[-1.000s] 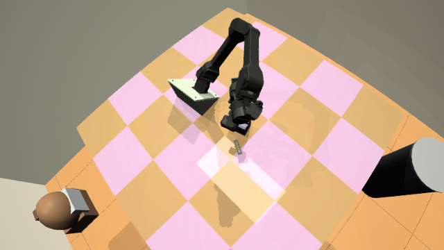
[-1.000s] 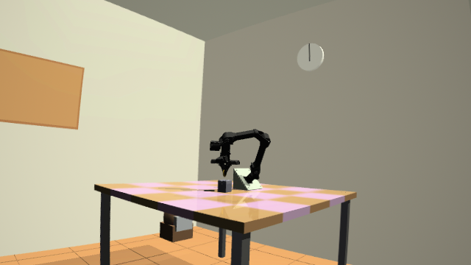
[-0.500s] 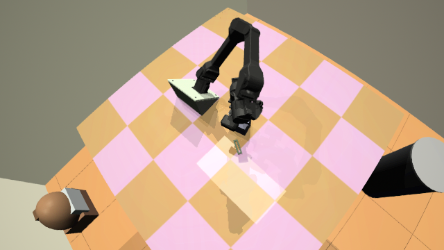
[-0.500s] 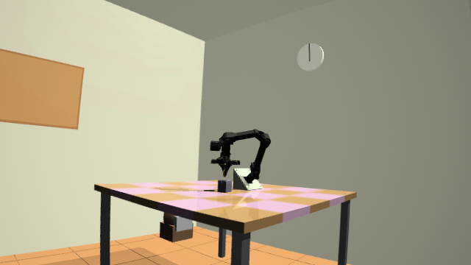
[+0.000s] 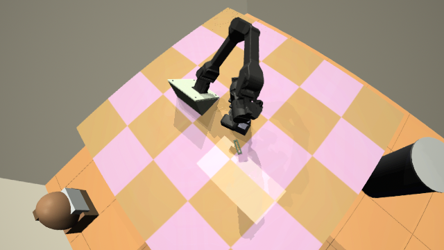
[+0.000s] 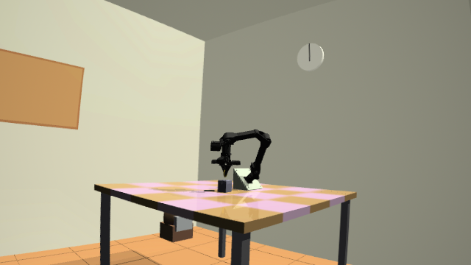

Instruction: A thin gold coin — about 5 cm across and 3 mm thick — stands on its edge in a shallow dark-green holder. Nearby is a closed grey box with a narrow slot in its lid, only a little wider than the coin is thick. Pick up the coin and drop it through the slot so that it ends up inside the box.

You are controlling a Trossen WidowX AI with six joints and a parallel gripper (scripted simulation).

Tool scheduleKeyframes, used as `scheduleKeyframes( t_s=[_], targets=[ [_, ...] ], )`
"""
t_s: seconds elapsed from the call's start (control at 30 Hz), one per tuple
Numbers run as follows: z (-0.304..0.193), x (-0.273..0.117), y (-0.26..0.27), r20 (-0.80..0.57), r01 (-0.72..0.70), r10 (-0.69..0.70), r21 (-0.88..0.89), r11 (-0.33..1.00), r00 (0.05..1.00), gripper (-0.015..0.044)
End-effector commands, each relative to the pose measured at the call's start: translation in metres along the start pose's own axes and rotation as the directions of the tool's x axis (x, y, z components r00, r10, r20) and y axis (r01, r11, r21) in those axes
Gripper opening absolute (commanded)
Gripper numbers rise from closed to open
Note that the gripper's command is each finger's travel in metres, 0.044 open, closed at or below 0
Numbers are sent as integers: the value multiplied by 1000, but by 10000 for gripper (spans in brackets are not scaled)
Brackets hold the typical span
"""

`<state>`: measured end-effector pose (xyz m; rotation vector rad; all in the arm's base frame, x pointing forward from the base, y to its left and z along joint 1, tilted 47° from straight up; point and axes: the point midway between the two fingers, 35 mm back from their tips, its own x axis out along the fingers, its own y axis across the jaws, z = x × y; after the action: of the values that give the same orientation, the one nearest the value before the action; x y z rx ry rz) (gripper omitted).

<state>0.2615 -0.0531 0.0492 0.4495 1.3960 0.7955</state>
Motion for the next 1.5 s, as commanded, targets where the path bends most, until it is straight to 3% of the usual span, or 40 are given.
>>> scheduleKeyframes(
  t_s=[0.0,1.47],
  targets=[
    [0,0,0,0,0,0,0,1000,1000,0],
    [-1,18,0,0,0,0,5,1000,1000,0]
  ],
)
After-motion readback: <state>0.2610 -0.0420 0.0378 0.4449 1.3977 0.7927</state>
